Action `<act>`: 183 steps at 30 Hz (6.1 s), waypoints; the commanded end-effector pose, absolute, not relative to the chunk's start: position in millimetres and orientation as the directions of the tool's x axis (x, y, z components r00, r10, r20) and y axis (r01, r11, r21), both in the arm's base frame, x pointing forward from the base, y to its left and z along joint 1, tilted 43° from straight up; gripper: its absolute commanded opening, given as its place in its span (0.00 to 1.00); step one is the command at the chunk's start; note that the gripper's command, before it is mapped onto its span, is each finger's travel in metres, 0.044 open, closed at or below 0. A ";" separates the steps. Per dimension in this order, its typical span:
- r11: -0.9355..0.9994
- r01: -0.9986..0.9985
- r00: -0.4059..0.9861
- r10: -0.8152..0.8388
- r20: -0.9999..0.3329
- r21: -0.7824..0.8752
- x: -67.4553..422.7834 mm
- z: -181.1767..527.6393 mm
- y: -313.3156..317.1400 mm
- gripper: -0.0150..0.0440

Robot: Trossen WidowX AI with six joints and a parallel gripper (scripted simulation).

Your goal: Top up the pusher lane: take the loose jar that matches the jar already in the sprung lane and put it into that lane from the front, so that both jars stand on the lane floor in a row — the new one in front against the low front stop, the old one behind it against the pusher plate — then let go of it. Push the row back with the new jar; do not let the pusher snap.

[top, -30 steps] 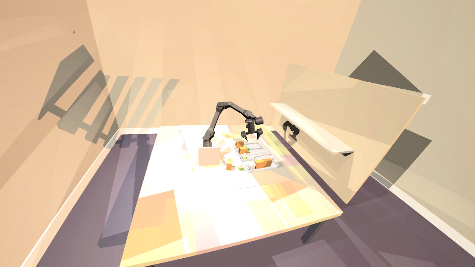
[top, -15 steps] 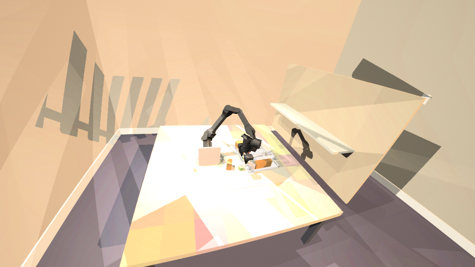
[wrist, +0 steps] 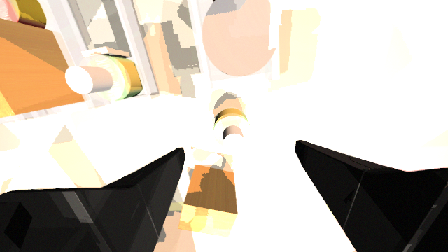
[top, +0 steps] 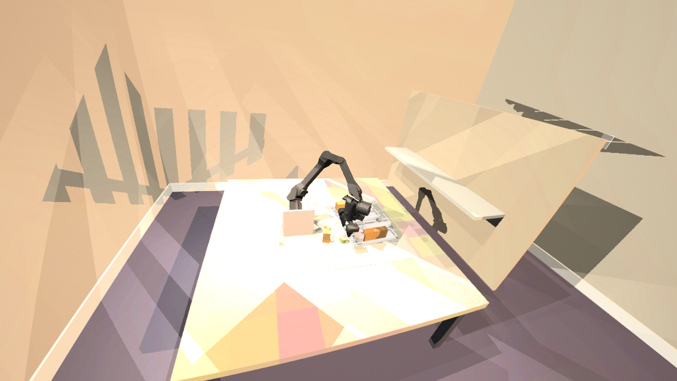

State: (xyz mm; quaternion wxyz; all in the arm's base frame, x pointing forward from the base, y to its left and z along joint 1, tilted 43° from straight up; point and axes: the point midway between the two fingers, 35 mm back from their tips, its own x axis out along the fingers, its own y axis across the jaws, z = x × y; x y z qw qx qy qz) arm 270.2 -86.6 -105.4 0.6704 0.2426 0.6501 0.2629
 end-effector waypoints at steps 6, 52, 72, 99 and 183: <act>0.735 -0.026 0.007 0.678 -0.735 0.678 266.5 -120.2 -69.1 1.00; 0.735 -0.023 0.007 0.678 -0.735 0.678 267.7 -136.6 -53.6 0.35; 0.741 -0.042 0.007 0.671 -0.741 0.670 270.4 -55.7 -88.8 0.25; 0.726 -0.111 0.006 0.683 -0.730 0.679 281.8 -46.7 18.0 0.25; 0.726 -0.112 0.007 0.683 -0.730 0.678 314.7 -45.2 20.8 0.25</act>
